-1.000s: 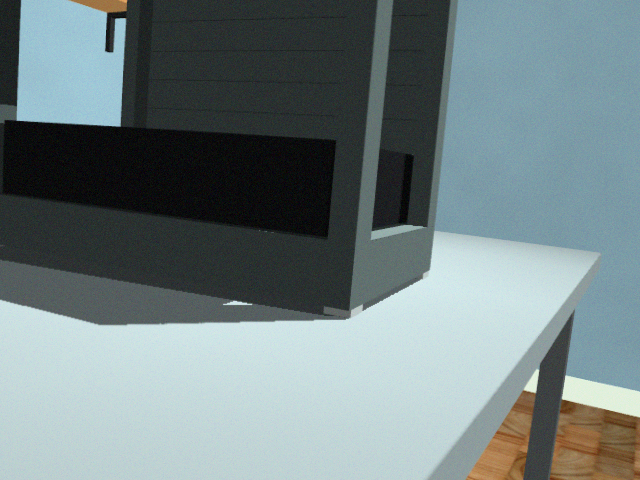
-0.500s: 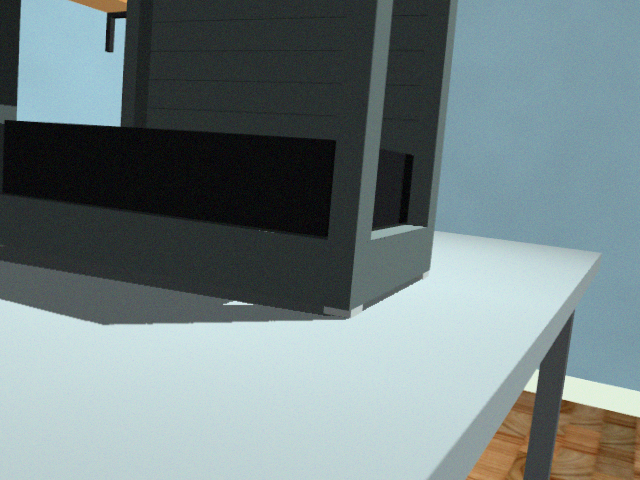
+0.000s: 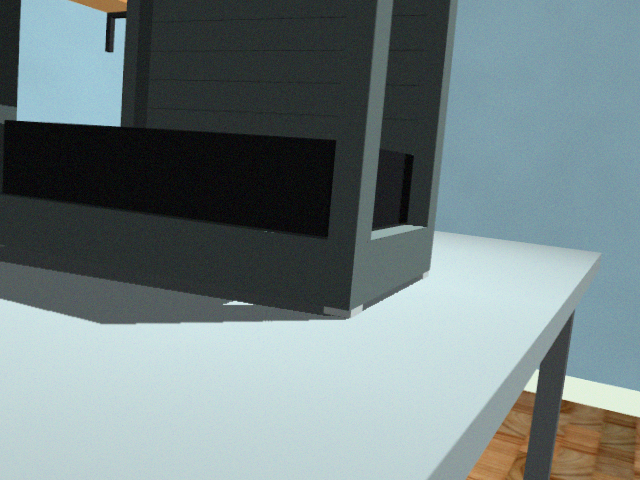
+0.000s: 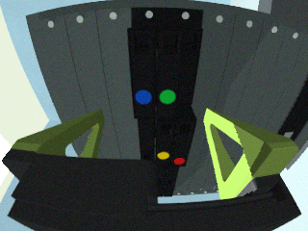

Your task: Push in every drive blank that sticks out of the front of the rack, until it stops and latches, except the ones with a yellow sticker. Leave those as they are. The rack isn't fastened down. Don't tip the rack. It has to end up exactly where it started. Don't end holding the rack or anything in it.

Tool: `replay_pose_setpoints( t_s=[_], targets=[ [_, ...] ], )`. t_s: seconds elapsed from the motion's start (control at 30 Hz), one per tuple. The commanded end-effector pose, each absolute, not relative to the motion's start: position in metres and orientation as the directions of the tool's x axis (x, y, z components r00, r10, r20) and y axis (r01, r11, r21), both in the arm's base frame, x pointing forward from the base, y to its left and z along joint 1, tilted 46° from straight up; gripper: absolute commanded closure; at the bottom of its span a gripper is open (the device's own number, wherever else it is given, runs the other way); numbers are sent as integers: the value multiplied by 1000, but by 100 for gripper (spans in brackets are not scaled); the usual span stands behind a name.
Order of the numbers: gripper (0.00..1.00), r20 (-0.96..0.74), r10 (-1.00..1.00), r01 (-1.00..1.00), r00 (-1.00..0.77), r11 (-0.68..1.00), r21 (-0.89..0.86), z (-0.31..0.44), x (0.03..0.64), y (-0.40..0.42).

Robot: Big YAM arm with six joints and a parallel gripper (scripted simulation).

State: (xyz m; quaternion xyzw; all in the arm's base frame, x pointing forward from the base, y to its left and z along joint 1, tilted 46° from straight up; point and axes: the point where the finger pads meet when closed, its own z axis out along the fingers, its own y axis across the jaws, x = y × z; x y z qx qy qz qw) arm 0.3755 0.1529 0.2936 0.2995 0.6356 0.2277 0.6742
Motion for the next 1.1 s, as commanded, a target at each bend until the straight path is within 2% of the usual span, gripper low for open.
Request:
replay_pose_setpoints(
  t_s=[0.0, 0.77, 0.8, 1.07],
  targets=[
    [0, -702, 704, 72, 106, 699, 712, 303, 382, 152],
    [0, -702, 704, 72, 106, 699, 712, 303, 382, 152],
    [100, -702, 704, 72, 106, 699, 712, 303, 382, 152],
    [100, -702, 704, 72, 106, 699, 712, 303, 382, 152]
  ],
)
